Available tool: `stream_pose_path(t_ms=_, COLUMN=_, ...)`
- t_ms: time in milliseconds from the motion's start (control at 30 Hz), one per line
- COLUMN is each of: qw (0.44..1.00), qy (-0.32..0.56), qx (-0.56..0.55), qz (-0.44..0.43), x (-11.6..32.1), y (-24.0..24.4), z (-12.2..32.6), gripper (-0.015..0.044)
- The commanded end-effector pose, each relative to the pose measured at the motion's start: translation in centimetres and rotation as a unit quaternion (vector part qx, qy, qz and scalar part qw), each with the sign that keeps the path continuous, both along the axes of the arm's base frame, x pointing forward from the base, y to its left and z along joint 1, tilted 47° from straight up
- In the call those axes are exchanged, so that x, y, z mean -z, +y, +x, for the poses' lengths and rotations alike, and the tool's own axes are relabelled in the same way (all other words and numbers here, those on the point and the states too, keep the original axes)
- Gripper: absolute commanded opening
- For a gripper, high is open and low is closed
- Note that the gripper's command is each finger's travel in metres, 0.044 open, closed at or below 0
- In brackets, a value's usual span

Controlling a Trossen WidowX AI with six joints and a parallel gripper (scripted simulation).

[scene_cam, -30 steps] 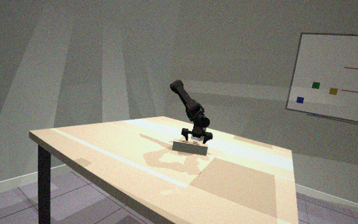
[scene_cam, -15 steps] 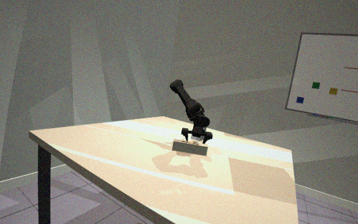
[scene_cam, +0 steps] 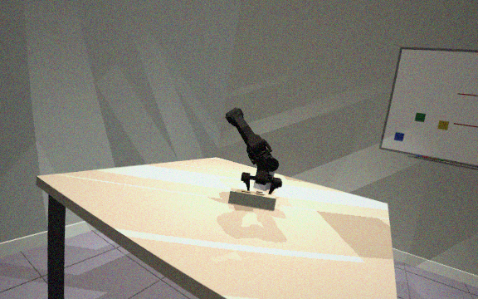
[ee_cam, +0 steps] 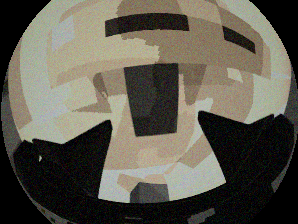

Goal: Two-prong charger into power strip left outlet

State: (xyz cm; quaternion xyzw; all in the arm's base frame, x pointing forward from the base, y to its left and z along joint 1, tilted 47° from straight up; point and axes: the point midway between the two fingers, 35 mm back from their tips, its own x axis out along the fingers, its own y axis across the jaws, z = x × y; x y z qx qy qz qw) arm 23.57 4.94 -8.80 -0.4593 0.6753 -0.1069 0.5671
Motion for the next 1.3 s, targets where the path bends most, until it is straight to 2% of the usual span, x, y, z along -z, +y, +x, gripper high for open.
stream_pose_path(t_ms=0, qw=1.0, qy=0.002, qx=0.003, qz=-0.001, x=-0.1, y=-0.4, z=-0.7, gripper=0.044)
stream_pose_path(t_ms=1000, qw=1.0, qy=0.003, qx=0.003, qz=-0.001, x=-1.0, y=-1.8, z=-3.5, gripper=0.044)
stream_pose_path(t_ms=1267, qw=0.981, qy=-0.107, qx=-0.13, qz=0.096, x=-3.8, y=2.7, z=-2.4, gripper=0.044)
